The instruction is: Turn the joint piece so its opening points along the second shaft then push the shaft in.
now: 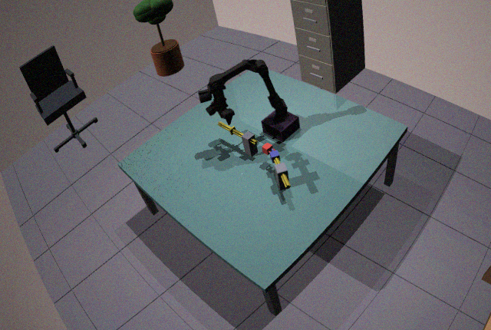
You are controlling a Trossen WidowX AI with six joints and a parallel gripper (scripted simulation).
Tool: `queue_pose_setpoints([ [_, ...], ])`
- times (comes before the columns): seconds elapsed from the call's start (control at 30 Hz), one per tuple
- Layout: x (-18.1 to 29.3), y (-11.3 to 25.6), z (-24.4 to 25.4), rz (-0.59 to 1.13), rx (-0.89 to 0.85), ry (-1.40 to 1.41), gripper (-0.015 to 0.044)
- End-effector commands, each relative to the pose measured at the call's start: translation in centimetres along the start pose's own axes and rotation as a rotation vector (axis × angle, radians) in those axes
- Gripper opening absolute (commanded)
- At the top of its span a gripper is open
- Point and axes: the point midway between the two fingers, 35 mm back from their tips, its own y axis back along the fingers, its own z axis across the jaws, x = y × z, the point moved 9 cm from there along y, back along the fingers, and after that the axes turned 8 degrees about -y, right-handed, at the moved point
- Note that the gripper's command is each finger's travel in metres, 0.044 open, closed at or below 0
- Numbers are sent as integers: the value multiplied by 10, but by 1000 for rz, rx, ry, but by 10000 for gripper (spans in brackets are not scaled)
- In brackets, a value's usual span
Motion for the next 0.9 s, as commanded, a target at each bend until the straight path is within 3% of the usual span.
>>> queue_pose_setpoints([
  [0.0, -3, 2, -13, 1, 41, 105, 440],
  [0.37, -7, 6, -33, 16, 102, 273, 440],
  [0.87, -12, -17, -35, 26, 120, -216, 440],
])
